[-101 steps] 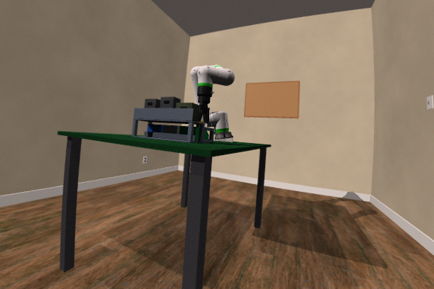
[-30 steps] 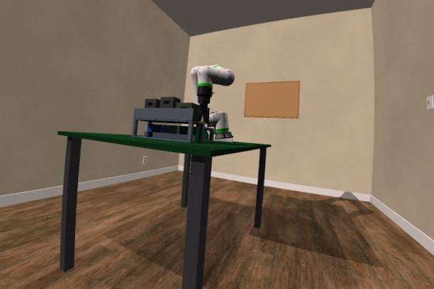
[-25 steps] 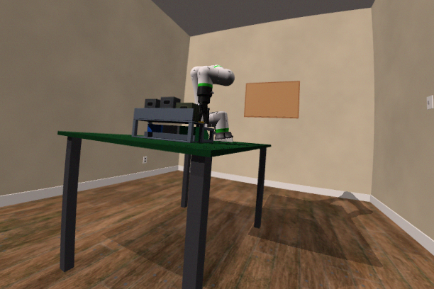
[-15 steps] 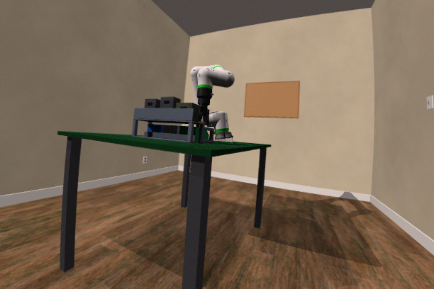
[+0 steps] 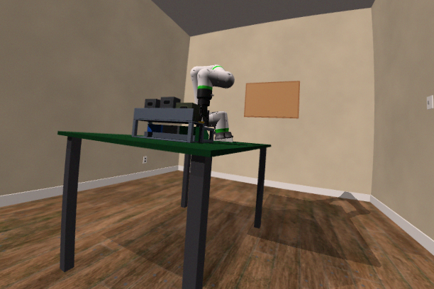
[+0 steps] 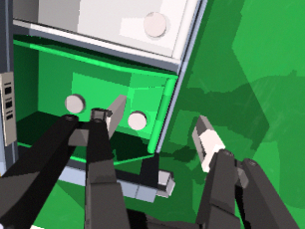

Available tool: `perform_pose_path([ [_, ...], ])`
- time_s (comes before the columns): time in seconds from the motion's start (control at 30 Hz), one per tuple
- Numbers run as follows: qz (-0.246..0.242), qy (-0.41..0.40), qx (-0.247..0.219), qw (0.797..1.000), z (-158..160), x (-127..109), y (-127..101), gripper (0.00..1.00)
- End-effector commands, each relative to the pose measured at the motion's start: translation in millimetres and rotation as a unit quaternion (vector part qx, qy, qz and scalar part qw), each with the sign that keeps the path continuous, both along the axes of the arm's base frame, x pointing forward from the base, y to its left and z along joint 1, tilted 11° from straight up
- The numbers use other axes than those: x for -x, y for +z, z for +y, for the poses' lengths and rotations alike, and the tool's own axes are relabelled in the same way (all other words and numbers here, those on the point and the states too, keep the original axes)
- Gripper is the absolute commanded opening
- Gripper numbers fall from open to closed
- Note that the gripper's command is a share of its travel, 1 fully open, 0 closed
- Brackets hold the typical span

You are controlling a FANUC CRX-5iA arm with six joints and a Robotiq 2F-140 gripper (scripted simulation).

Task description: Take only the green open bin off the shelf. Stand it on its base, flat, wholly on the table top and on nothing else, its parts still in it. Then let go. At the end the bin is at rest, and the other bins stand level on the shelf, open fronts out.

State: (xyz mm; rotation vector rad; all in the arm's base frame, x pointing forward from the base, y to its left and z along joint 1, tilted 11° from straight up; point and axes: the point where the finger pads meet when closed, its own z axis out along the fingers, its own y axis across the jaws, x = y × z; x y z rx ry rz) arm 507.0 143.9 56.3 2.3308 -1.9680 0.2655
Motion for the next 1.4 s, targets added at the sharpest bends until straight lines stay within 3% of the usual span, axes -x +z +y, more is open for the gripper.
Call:
perform_pose_path([
  [0.0, 0.0, 0.0, 0.0, 1.0, 0.1, -0.2, 0.1, 0.57],
  [0.8, 0.0, 0.0, 0.0, 1.0, 0.3, -0.1, 1.0, 0.57],
  [0.83, 0.0, 0.0, 0.0, 1.0, 0.3, -0.1, 1.0, 0.0],
  [1.37, 0.0, 0.0, 0.0, 1.0, 0.3, -0.1, 1.0, 0.0],
])
